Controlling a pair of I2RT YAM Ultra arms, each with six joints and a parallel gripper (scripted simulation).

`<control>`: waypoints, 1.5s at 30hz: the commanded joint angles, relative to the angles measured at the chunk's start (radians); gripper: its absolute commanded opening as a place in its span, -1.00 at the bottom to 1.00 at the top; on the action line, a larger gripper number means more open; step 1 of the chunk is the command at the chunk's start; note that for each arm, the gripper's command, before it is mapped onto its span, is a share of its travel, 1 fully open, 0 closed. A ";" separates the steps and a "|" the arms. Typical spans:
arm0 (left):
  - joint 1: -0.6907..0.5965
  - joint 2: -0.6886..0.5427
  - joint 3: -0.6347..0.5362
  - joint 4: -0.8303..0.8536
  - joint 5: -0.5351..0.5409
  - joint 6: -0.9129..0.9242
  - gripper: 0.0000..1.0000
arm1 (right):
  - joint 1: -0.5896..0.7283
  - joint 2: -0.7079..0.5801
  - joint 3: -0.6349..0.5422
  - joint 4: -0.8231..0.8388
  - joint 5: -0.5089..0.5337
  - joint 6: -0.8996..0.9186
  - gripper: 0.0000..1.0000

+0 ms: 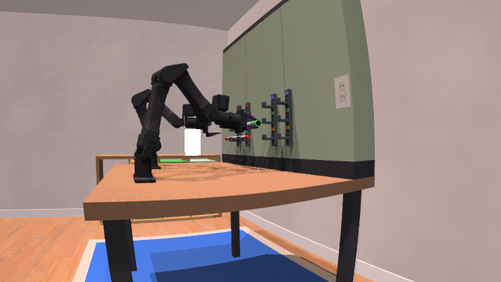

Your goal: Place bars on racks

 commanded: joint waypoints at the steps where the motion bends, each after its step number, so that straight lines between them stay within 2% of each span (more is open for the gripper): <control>1: 0.023 -0.029 0.003 -0.001 0.028 0.001 1.00 | -0.008 -0.013 0.013 0.095 -0.008 0.036 -1.00; 20: 0.103 -0.020 0.008 0.003 0.108 0.001 1.00 | -0.008 -0.025 0.024 0.075 -0.008 0.036 -1.00; 45: 0.104 -0.020 0.008 0.003 0.110 0.000 1.00 | -0.008 -0.049 0.040 0.037 -0.008 0.035 -1.00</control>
